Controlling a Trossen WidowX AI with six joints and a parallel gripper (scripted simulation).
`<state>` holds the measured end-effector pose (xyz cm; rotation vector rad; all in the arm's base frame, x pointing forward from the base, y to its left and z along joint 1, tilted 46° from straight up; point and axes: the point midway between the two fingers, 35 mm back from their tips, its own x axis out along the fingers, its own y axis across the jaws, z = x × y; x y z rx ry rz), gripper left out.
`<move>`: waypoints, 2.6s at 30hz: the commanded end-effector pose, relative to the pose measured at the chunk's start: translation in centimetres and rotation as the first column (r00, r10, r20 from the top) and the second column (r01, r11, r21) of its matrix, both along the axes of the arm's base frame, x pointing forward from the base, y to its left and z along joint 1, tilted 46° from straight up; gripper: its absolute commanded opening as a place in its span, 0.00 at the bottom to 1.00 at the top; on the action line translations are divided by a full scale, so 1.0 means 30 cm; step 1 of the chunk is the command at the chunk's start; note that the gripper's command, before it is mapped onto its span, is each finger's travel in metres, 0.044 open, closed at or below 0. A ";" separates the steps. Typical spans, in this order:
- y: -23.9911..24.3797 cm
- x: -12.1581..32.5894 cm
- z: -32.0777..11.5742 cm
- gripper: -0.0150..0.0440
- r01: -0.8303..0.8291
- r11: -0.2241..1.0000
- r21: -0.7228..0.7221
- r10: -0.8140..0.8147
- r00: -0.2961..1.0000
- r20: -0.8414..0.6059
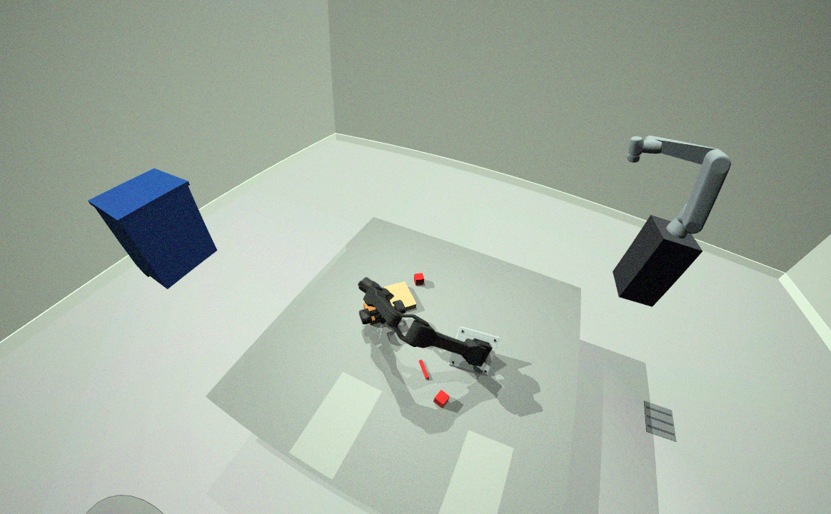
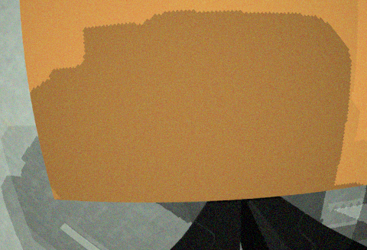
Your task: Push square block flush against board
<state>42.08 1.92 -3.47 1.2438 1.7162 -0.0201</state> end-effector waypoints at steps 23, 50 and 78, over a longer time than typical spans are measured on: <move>-0.035 0.055 -0.038 0.25 -0.005 1.000 0.000 0.005 1.000 0.006; 0.041 -0.043 0.036 0.25 -0.005 1.000 0.002 0.005 1.000 0.004; -0.274 -0.071 0.003 0.25 -0.269 0.961 -0.063 0.276 0.912 0.303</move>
